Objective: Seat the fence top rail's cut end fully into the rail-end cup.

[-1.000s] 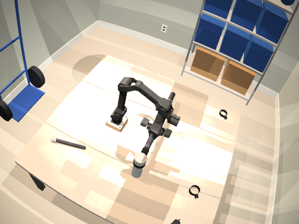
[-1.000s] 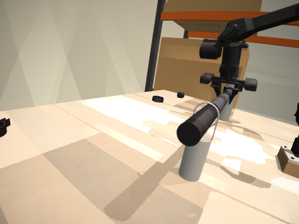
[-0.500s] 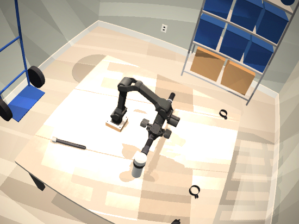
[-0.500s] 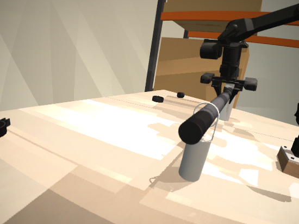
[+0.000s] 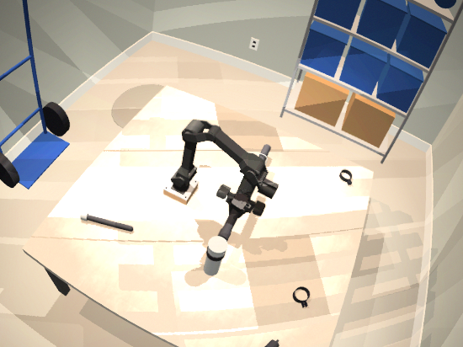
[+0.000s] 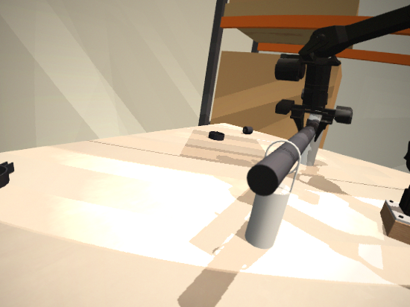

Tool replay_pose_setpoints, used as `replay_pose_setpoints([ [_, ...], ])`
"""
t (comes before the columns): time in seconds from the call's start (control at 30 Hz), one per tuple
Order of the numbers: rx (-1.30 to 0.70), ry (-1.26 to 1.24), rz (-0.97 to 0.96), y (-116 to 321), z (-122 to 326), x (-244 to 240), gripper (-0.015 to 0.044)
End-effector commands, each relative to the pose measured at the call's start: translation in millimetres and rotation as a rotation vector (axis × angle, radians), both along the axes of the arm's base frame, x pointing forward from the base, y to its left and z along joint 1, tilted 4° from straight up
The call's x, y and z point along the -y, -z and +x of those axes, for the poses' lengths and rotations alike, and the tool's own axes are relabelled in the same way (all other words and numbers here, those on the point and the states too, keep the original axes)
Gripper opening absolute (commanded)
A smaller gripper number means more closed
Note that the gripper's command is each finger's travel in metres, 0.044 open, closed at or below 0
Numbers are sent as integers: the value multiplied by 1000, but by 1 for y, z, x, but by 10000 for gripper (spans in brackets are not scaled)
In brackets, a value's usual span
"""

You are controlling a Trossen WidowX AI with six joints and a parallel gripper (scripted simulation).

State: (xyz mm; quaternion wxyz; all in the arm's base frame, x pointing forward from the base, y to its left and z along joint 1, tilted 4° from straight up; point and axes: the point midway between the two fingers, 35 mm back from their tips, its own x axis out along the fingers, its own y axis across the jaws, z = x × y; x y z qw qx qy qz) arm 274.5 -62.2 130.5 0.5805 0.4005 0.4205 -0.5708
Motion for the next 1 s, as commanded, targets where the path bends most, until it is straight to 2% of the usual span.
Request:
replay_pose_setpoints([
  [0.0,12,3,-15,-4,2,6,0],
  [0.47,0,0,0,0,0,2,0],
  [0.97,0,0,2,-11,0,-11,394],
])
